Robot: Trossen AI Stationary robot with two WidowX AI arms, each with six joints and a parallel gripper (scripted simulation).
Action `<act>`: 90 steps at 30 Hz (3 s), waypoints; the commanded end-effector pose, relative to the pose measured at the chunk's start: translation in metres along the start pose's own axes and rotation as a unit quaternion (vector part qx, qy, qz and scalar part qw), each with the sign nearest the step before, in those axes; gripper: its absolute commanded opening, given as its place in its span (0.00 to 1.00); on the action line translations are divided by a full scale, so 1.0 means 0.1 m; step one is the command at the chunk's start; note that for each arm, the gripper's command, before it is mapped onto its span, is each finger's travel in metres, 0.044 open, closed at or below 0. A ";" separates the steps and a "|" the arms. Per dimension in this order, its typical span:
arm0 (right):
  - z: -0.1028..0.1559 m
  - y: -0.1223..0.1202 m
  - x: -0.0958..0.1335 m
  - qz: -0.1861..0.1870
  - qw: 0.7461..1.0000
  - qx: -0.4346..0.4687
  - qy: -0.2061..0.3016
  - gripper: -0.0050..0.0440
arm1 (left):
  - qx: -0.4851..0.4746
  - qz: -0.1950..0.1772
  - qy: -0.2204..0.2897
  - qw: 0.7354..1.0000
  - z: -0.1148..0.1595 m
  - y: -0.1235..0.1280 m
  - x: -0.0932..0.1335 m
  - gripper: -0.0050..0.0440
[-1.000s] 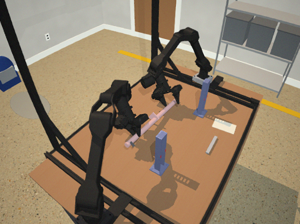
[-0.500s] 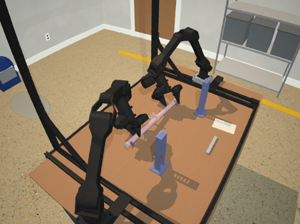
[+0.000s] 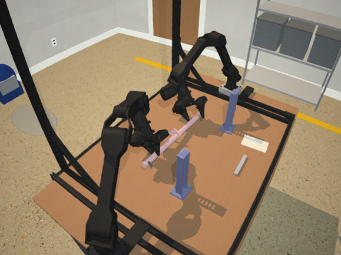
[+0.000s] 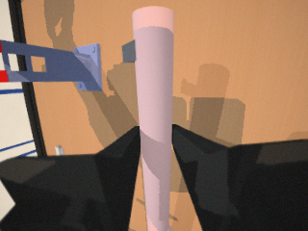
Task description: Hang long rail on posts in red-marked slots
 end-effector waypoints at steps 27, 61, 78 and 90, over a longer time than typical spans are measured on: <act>0.00 0.01 0.00 -0.003 1.000 -0.001 0.002 0.10 | 0.002 0.020 -0.005 1.000 -0.02 -0.10 -0.01 1.00; 0.00 0.01 0.00 -0.003 1.000 -0.001 0.002 0.10 | 0.002 0.019 -0.005 1.000 -0.02 -0.08 0.49 1.00; 0.01 0.01 0.00 -0.002 1.000 -0.002 0.002 0.10 | 0.007 0.128 -0.001 0.992 0.01 0.12 0.30 0.43; 0.01 0.01 -0.01 -0.001 1.000 -0.002 0.001 0.10 | 0.009 0.261 -0.046 0.964 0.06 0.39 0.12 0.43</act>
Point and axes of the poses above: on each arm, the point midway between the two fingers, 35 mm back from their tips, its own x axis back along the fingers, its own y axis across the jaws, z = x × y, the point moved 5 cm from there along x, back along the fingers, and after that the axes turned 13 degrees about -x, right-handed, at the moved point
